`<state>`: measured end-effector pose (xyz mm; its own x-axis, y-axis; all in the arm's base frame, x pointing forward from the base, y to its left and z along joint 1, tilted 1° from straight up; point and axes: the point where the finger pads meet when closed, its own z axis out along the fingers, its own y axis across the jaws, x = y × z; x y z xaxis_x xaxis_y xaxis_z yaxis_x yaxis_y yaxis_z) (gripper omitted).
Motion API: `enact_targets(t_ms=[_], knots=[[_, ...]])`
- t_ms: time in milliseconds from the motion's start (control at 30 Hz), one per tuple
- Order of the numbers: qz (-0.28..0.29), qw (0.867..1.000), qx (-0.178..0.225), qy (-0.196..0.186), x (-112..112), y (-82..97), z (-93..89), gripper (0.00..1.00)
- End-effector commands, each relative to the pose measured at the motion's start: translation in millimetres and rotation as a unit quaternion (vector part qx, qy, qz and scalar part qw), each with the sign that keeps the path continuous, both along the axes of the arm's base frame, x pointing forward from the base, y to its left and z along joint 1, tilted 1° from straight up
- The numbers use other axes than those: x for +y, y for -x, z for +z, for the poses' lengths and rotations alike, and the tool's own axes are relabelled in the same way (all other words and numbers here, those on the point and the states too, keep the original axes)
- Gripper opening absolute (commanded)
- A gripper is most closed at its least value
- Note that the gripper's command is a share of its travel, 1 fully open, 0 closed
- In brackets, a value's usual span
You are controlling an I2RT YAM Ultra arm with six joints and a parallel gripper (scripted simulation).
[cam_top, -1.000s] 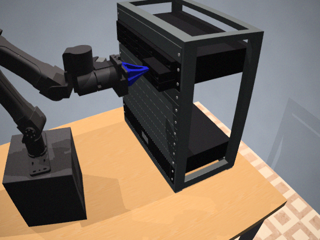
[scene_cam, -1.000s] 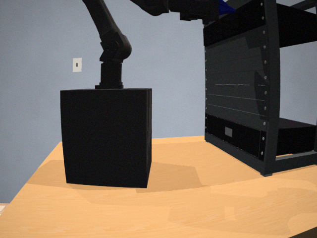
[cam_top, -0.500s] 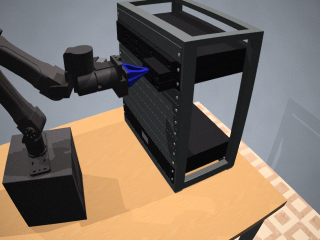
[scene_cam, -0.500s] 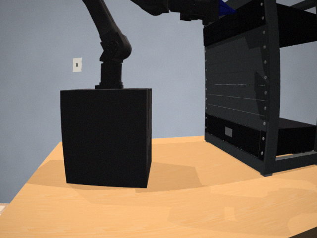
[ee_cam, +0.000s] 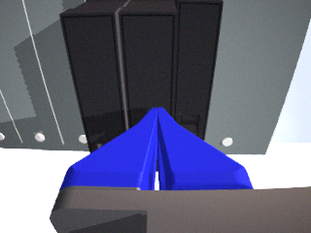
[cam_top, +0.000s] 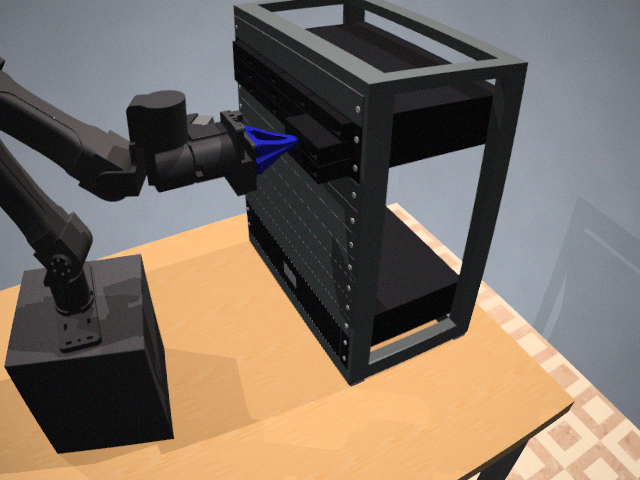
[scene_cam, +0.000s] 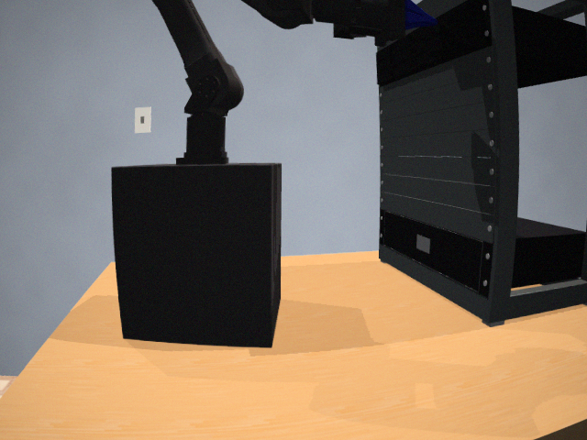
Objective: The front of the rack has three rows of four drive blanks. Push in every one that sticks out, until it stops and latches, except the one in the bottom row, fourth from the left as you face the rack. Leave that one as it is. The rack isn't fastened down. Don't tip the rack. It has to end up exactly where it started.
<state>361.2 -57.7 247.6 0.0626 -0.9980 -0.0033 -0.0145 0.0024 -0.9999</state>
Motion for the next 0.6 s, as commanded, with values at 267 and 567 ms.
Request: enact_targets(t_ms=[267, 567], knots=[[0.002, 1.000, -0.023, 0.002, 2.2, -16.9, 17.2, 0.00], [0.002, 1.000, -0.023, 0.002, 2.2, -16.9, 17.2, 0.00]])
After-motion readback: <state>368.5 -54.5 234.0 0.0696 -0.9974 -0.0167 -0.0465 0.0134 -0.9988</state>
